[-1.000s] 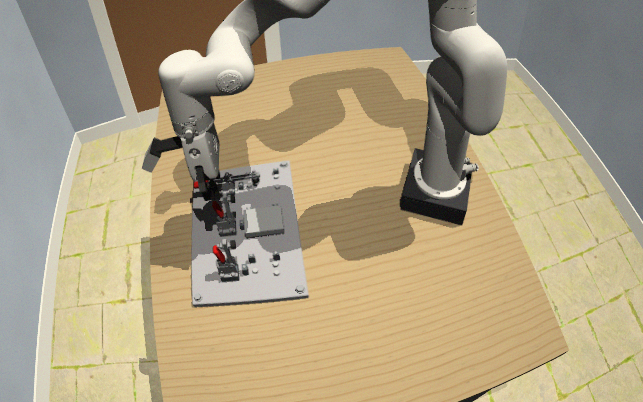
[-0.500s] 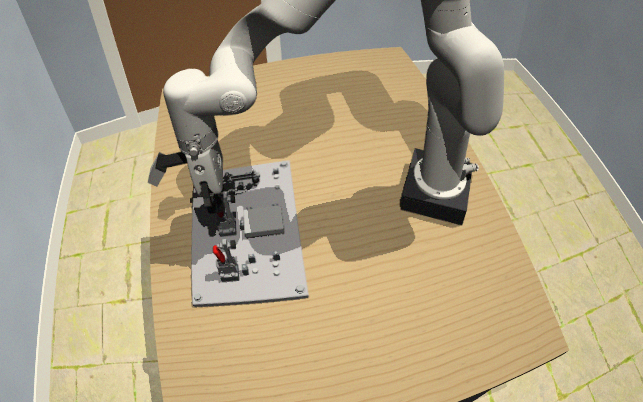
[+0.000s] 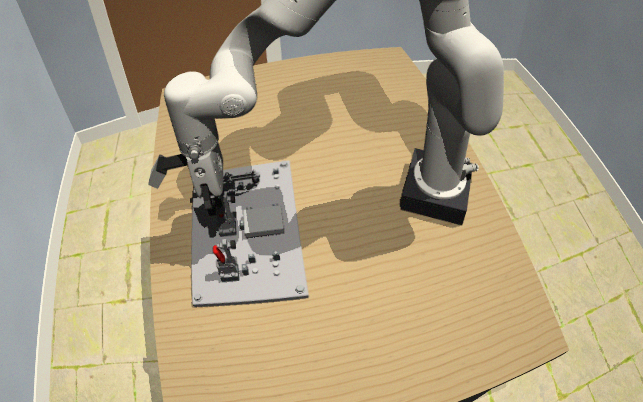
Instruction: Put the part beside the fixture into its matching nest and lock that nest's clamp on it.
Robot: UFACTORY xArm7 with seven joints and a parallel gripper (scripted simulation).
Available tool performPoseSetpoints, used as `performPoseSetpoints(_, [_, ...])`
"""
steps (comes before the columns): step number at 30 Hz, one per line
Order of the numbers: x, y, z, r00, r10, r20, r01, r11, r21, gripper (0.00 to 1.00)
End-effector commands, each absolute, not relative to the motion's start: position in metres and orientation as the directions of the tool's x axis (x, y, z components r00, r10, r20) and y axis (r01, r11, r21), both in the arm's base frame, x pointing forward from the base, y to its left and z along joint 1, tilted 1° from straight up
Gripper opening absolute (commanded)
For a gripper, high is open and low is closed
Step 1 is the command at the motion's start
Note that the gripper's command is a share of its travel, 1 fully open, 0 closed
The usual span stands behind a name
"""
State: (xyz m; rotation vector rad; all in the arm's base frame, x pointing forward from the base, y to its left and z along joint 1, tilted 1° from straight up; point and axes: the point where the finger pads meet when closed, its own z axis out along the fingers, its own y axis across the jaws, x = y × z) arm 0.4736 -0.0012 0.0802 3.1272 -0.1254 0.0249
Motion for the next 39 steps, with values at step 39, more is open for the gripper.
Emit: performPoseSetpoints(39, [0.477,-0.002,0.048,0.997,-0.080,0.021,-0.080,-0.997,0.011,0.47])
